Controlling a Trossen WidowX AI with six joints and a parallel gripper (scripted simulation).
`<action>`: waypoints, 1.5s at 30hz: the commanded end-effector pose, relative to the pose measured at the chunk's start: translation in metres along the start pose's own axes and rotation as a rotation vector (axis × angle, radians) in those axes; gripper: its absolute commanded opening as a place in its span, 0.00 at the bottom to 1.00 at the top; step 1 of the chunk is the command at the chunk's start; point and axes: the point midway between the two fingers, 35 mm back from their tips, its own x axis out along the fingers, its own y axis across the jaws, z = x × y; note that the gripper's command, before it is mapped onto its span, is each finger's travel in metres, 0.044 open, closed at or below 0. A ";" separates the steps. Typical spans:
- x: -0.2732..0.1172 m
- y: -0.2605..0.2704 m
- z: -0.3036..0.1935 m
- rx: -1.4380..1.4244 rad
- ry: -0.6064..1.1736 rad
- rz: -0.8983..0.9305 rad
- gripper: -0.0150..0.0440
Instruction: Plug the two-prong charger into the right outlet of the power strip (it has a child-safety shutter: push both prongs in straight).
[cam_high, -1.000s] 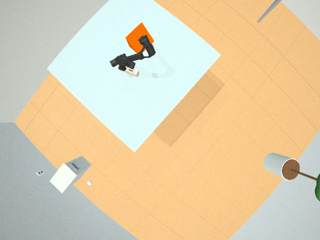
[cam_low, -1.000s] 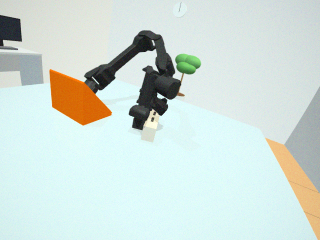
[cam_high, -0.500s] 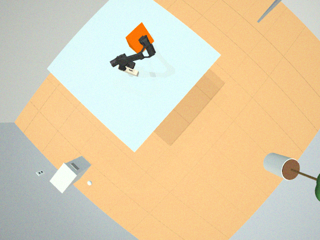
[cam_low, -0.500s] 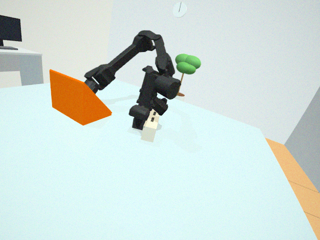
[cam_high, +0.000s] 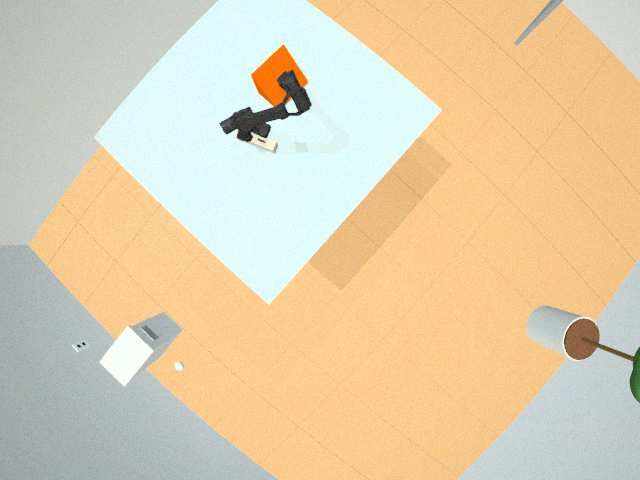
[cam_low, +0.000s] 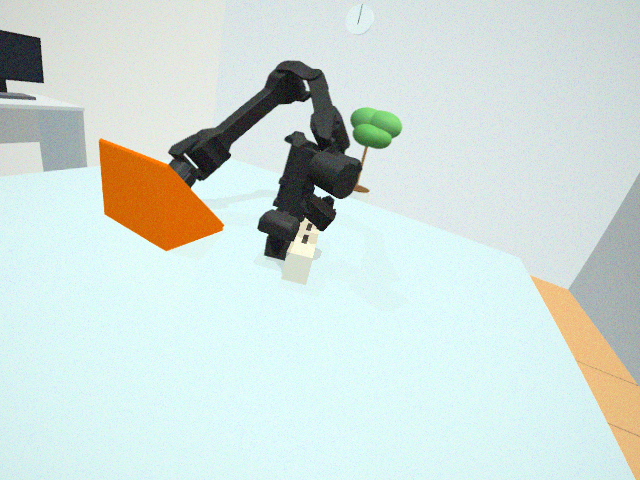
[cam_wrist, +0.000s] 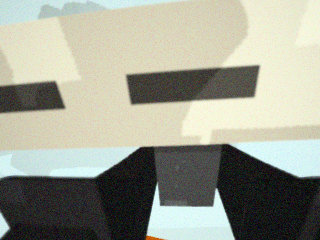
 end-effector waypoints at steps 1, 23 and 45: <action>-0.001 0.000 0.006 -0.018 -0.020 0.001 0.25; -0.003 0.001 0.007 -0.018 -0.020 0.001 0.25; -0.002 0.001 0.008 -0.018 -0.020 0.001 0.25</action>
